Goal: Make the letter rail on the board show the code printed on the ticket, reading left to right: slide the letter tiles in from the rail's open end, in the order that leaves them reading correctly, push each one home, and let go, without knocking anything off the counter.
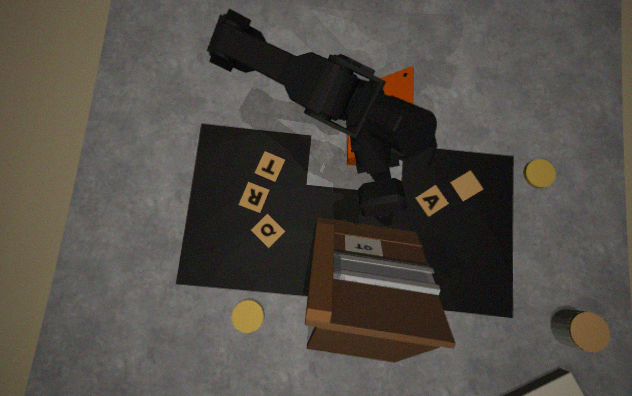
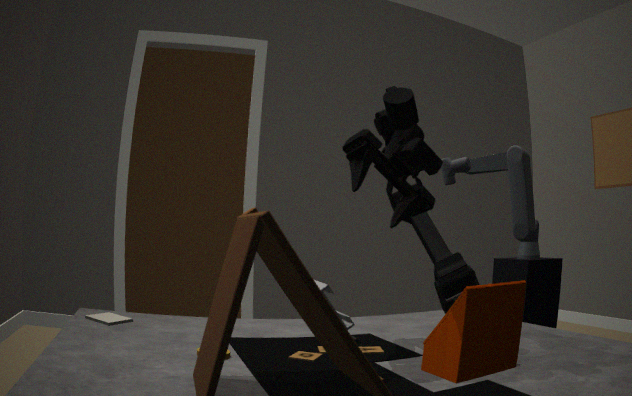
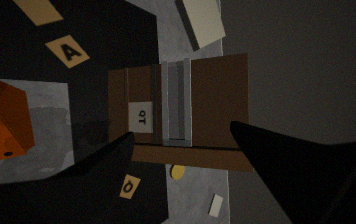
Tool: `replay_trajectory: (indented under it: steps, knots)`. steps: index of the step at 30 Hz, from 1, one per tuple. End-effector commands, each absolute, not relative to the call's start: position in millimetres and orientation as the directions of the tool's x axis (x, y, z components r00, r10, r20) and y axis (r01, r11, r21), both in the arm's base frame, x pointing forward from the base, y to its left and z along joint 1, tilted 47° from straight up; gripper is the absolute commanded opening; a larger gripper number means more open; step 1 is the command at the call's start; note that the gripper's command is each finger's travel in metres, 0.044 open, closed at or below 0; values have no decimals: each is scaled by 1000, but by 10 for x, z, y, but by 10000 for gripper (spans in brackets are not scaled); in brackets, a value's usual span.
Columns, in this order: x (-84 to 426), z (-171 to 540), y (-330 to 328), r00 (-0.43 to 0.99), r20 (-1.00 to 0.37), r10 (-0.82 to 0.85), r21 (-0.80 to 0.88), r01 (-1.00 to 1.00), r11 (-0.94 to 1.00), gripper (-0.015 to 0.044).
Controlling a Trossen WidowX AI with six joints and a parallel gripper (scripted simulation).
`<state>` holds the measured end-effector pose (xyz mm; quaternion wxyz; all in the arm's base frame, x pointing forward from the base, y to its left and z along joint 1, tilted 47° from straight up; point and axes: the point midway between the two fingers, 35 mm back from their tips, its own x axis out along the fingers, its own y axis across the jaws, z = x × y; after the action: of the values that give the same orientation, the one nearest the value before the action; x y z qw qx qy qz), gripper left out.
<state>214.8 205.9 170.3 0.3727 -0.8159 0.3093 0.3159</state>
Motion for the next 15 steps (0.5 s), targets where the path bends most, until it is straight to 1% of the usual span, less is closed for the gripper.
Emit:
replay_trajectory:
  steps: [1, 6, 10, 15]
  knots:
    - [2147, 1688, 2063, 603, -749, -275, -397, -741, -541, 440]
    - [2147, 1688, 2063, 603, -749, -275, -397, -741, -541, 440]
    - [2057, 1525, 2294, 602, -750, -274, -398, -741, -540, 440]
    - [2048, 1510, 2314, 603, -750, -274, -398, -741, -540, 440]
